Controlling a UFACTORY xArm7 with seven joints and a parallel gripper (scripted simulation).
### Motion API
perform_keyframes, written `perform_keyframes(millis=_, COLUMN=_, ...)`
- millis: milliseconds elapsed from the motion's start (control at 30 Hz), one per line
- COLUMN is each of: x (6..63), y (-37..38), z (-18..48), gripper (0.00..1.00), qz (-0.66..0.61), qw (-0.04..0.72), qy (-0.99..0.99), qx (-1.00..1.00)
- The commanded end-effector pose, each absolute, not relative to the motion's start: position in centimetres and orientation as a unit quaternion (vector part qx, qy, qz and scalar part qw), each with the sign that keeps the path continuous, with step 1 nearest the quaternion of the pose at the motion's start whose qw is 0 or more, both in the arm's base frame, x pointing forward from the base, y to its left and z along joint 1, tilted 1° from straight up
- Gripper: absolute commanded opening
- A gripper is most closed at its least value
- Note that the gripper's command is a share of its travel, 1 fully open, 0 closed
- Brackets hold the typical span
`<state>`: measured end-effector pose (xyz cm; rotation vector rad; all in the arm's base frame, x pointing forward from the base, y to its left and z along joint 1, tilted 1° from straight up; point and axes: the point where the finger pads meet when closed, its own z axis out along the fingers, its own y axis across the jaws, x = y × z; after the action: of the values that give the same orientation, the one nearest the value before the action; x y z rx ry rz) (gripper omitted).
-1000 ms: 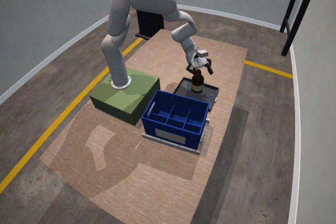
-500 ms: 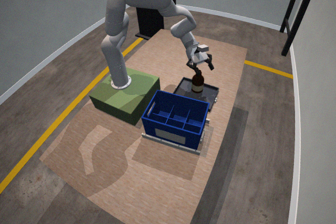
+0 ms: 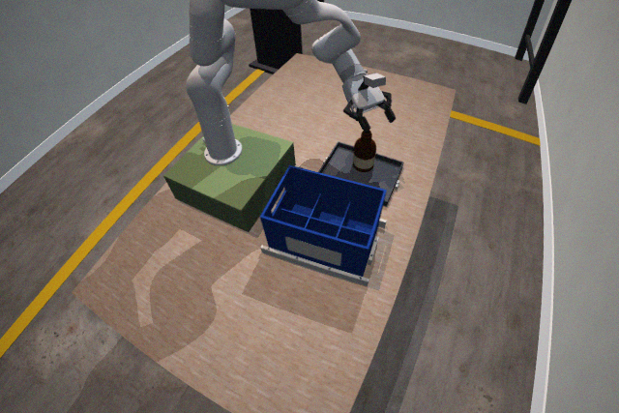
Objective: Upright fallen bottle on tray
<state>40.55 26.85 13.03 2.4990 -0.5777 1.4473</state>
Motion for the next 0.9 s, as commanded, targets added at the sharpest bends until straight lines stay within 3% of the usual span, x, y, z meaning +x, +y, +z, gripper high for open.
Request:
perform_keyframes(millis=0, x=40.6, y=26.91, z=13.63, gripper=1.0, qz=0.49, qw=0.097, qy=-0.196, qx=0.844)
perform_keyframes(millis=600, x=40.6, y=26.89, z=14.36, gripper=1.0, qz=0.49, qw=0.097, qy=-0.196, qx=0.844)
perform_keyframes(millis=633, x=40.6, y=26.89, z=14.36, gripper=0.0, qz=0.49, qw=0.097, qy=-0.196, qx=0.844)
perform_keyframes(millis=867, x=40.6, y=26.89, z=14.36, gripper=0.0, qz=0.49, qw=0.097, qy=-0.196, qx=0.844)
